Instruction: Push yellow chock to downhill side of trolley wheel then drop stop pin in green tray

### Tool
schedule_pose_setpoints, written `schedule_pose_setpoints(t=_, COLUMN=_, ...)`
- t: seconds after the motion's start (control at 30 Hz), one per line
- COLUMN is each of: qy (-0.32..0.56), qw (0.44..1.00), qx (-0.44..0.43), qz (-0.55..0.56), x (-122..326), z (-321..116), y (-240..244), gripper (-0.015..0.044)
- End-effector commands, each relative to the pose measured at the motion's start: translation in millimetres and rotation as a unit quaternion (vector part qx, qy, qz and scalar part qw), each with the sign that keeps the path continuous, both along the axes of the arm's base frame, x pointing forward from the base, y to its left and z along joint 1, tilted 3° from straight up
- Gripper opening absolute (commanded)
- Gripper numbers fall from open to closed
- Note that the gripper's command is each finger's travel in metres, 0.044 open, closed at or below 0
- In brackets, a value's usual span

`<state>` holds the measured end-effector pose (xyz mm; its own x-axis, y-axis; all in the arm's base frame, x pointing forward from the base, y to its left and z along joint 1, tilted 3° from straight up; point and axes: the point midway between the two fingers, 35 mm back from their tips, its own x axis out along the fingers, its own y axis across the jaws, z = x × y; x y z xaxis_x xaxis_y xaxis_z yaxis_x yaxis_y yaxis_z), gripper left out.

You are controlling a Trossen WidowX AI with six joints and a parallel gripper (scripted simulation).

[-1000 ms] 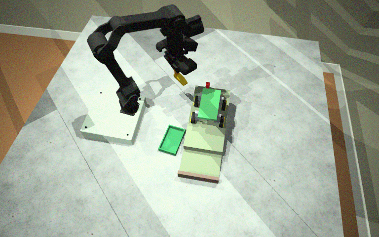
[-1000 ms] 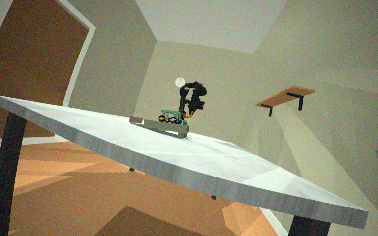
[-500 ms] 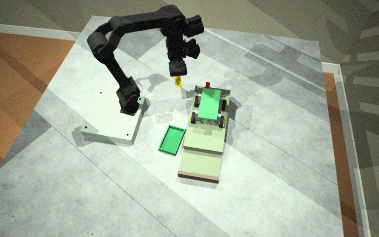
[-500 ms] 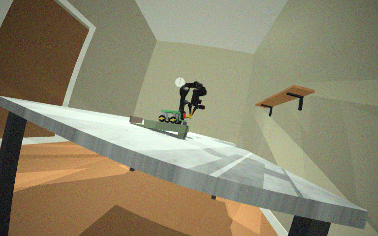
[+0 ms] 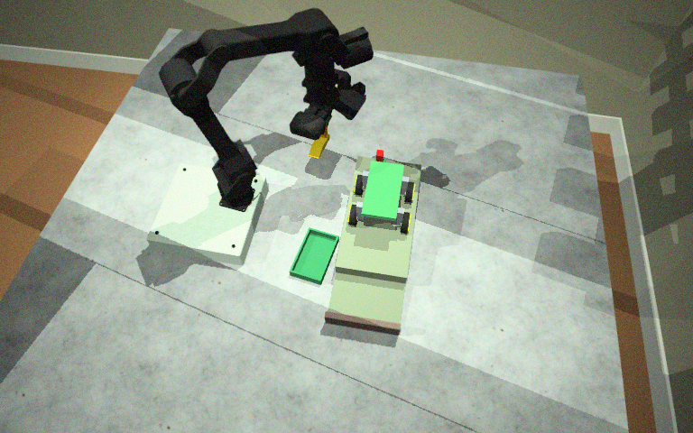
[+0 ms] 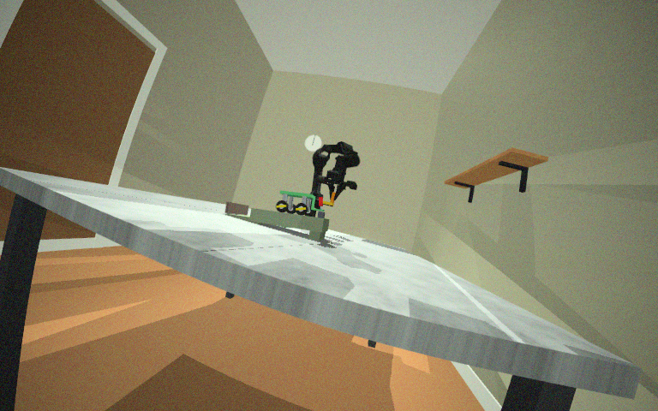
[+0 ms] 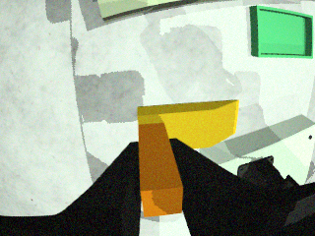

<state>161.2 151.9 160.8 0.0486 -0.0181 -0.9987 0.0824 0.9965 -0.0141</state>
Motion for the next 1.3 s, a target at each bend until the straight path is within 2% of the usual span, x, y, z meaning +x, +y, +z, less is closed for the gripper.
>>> schedule_pose_setpoints(t=0.0, qy=0.0, qw=0.998, qx=0.003, qz=-0.058, x=-0.6, z=0.0, y=0.1, gripper=0.0)
schedule_pose_setpoints(t=0.6, qy=-0.005, qw=0.935, qx=0.018, qz=-0.353, x=-0.7, z=-0.1, y=0.1, gripper=0.0)
schedule_pose_setpoints(t=1.27, qy=-0.011, qw=0.773, qx=0.031, qz=-0.634, x=-0.7, z=-0.1, y=0.1, gripper=0.0)
